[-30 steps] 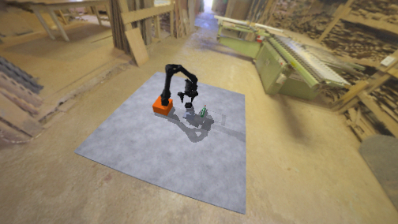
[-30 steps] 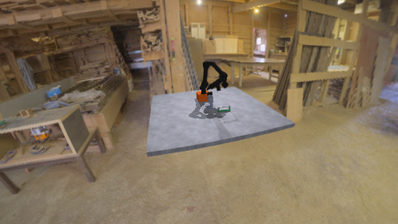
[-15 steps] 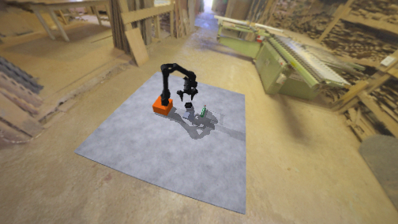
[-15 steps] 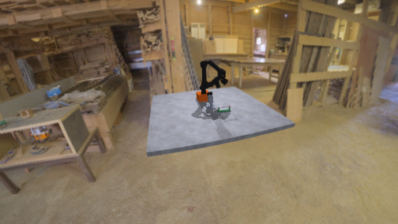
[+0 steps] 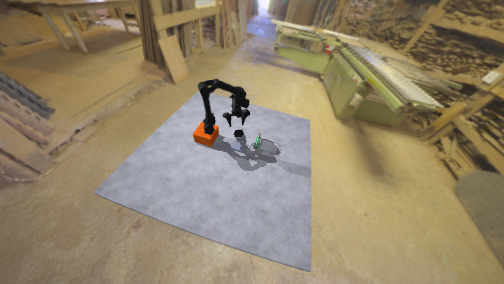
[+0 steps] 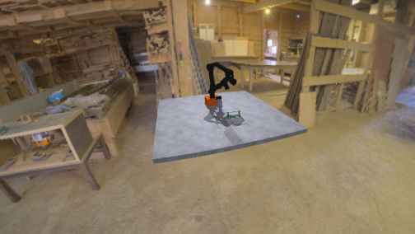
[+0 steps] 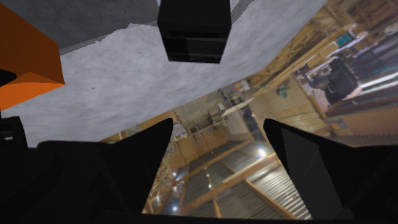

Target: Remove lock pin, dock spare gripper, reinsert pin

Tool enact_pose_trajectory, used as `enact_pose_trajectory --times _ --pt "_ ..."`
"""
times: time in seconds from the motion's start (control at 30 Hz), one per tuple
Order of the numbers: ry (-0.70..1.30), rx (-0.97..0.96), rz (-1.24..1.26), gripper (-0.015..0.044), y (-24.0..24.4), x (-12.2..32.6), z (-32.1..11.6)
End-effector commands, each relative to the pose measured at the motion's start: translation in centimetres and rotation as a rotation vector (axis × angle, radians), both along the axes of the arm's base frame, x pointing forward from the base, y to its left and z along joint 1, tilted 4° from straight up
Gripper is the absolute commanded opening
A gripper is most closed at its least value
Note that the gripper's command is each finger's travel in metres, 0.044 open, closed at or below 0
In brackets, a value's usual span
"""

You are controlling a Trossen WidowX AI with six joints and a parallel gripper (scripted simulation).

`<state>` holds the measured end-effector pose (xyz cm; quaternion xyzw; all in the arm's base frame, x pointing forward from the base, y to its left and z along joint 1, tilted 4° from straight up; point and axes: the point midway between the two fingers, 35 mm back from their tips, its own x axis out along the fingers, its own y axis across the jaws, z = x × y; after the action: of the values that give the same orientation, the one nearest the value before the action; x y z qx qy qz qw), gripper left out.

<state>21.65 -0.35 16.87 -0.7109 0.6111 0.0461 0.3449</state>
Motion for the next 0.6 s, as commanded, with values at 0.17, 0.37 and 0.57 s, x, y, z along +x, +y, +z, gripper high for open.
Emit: enact_pose_trajectory --times 0.17,0.37,0.57 --pt "-0.037 0.091 0.094 0.0309 5.0 0.4 -0.2" --pt "-0.06 0.219 0.216 0.018 11.6 -0.7 -0.2" --pt "-0.044 0.224 0.207 0.018 11.7 -0.5 -0.4"
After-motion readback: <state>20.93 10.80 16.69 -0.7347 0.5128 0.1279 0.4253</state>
